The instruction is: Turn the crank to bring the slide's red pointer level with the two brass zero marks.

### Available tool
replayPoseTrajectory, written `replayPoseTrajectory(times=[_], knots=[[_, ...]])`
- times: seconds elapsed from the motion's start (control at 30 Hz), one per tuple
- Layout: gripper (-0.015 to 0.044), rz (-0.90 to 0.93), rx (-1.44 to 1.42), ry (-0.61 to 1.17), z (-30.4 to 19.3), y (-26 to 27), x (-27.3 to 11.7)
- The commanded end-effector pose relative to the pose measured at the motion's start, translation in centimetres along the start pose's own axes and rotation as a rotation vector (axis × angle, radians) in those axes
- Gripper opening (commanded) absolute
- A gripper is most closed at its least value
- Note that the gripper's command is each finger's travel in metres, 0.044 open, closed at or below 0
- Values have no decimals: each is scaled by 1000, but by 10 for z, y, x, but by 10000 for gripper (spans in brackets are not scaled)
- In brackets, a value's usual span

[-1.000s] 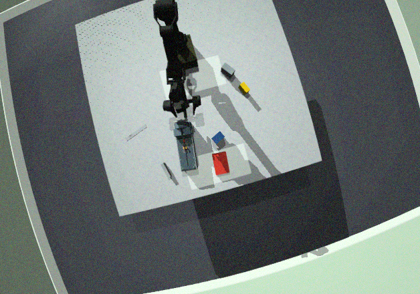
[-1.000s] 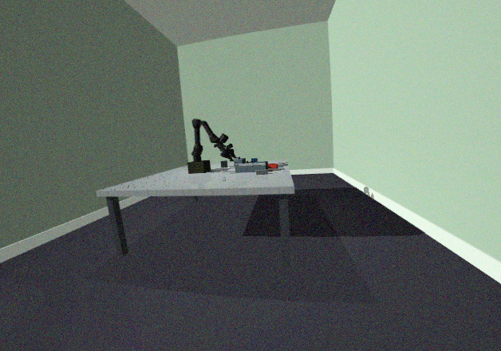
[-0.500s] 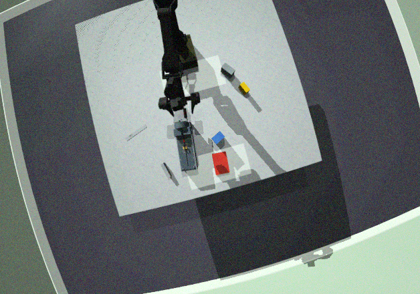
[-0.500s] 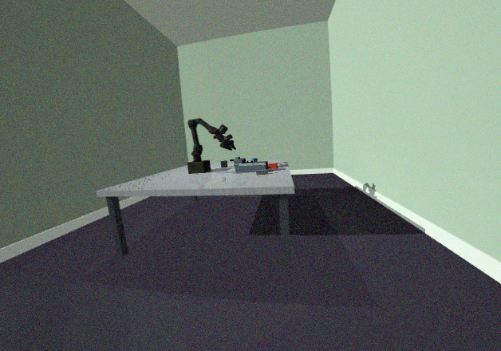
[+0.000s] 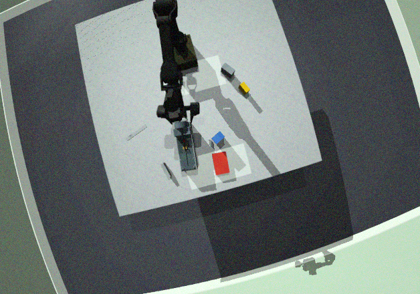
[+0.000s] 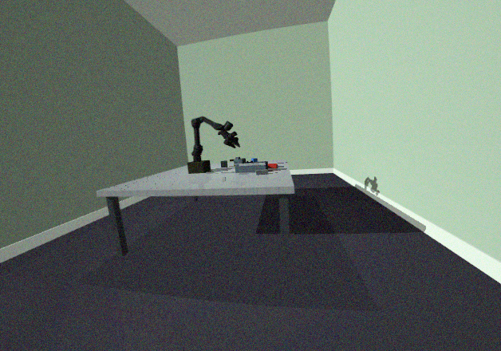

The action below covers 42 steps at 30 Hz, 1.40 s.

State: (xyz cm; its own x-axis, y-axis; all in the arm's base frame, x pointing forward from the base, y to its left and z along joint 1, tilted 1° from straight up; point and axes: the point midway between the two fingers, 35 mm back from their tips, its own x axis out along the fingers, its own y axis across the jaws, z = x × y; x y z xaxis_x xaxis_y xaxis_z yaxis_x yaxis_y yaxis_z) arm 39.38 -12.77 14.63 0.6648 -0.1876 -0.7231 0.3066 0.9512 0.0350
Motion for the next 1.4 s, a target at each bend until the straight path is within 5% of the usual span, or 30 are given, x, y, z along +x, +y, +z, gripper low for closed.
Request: replayPoseTrajectory(times=[0.0, 0.43, 0.7, 1.37], knots=[[440, -18, 30, 26, 12, -2, 11], [440, -71, 111, 85, 47, -8, 47], [440, -78, 120, 91, 19, -9, 86], [440, -78, 120, 91, 18, -9, 87]])
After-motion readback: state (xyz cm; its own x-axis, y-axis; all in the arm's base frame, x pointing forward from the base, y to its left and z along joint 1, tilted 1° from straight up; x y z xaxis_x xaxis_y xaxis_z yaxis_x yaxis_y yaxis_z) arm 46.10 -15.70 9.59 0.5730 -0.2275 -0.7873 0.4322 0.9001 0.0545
